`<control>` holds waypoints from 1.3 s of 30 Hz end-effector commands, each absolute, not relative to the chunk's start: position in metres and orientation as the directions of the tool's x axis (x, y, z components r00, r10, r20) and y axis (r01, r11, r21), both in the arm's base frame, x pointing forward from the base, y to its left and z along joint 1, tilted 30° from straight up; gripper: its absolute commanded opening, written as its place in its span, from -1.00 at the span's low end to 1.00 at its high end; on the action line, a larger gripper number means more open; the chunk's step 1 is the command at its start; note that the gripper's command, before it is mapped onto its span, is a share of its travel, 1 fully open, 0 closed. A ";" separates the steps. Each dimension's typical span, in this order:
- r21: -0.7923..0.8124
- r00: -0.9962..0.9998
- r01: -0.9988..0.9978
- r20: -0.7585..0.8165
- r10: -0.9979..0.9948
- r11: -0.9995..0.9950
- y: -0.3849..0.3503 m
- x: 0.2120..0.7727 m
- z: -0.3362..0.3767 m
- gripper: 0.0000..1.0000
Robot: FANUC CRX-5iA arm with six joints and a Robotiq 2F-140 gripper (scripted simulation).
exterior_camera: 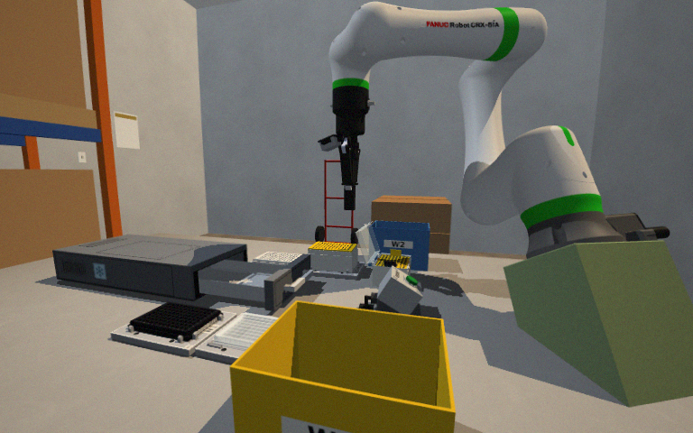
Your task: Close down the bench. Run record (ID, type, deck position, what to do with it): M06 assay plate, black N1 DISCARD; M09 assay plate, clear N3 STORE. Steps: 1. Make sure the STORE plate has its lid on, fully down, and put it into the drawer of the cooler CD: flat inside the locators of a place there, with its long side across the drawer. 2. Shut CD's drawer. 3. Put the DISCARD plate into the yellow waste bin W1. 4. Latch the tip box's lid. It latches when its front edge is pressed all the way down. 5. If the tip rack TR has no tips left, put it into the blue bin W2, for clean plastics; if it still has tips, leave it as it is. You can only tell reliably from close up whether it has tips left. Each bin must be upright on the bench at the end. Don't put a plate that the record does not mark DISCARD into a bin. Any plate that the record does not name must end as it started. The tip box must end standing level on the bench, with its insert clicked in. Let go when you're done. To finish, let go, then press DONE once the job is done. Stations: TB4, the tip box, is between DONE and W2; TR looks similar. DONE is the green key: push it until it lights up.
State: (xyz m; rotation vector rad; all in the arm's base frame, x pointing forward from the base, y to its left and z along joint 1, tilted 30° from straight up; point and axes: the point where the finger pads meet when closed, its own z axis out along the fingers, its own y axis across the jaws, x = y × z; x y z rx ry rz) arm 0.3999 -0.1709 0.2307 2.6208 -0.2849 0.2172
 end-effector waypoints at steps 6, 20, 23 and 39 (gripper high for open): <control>0.456 0.965 -0.239 0.205 -0.161 -0.857 -0.177 0.402 0.220 -0.80; 0.456 0.965 -0.239 0.205 -0.161 -0.857 -0.187 0.404 0.203 -0.80; 0.456 0.965 -0.239 0.205 -0.161 -0.857 -0.189 0.404 0.198 -0.80; 0.456 0.965 -0.239 0.205 -0.161 -0.857 -0.201 0.407 0.178 -0.80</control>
